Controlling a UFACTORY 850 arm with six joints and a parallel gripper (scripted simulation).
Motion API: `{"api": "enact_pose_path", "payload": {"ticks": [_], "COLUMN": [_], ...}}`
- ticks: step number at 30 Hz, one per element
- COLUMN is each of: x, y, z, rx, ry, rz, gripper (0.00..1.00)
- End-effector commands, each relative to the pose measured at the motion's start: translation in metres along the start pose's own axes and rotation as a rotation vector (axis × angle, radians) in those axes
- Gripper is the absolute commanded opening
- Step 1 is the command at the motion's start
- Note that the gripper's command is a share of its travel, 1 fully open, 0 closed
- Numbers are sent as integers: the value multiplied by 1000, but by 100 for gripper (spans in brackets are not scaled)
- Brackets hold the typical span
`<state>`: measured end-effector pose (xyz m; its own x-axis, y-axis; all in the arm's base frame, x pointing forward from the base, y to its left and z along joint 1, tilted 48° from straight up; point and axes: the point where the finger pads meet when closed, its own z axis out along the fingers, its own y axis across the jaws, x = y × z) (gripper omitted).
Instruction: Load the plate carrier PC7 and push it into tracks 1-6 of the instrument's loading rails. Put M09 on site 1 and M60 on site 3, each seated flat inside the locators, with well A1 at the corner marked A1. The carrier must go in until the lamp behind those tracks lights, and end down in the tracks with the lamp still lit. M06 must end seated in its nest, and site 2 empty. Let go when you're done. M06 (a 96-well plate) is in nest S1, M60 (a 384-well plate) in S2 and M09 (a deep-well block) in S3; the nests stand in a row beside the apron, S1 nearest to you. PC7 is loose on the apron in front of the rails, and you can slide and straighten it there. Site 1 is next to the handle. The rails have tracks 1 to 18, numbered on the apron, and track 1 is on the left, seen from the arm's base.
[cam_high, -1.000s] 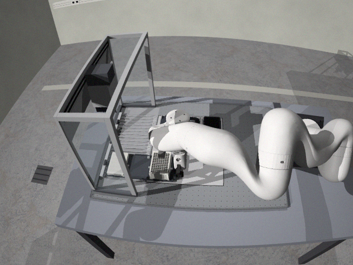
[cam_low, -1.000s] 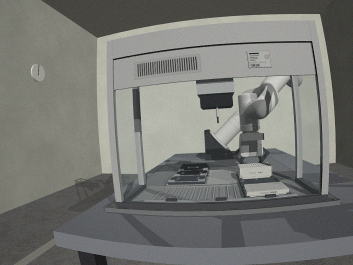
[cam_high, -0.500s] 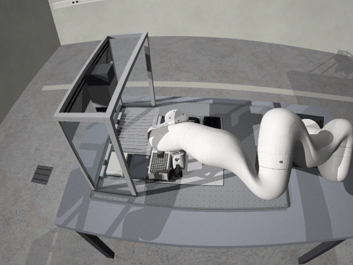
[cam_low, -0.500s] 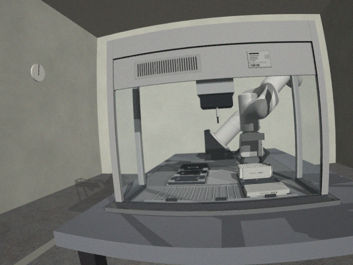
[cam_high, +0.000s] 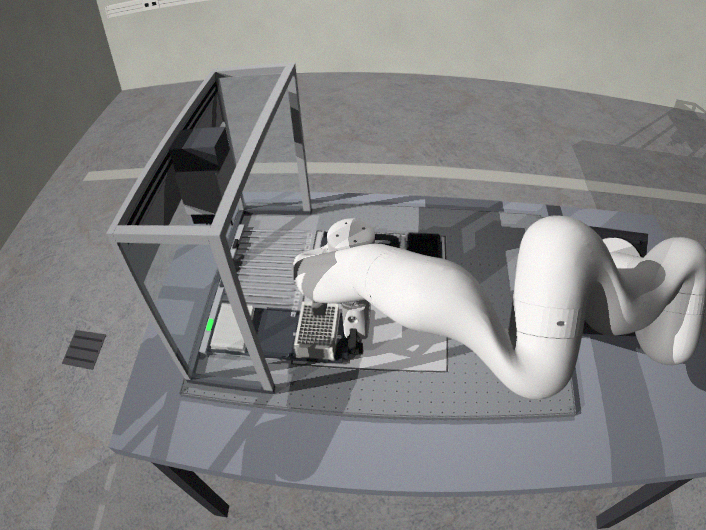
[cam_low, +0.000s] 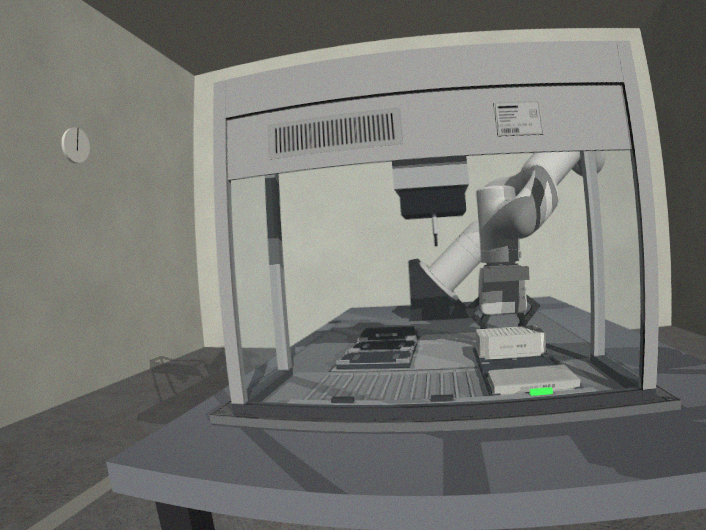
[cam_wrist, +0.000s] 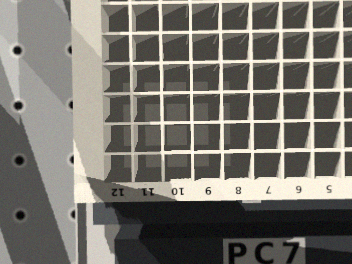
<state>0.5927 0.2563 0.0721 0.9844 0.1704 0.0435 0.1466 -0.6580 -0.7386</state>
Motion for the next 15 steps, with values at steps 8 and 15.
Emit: {"api": "enact_pose_path", "payload": {"ticks": [8, 15], "x": [1, 1], "y": [0, 0], "z": [-1, -1], "rx": [-1, -1], "ry": [2, 2], "rz": [0, 0], "gripper": [82, 82]}}
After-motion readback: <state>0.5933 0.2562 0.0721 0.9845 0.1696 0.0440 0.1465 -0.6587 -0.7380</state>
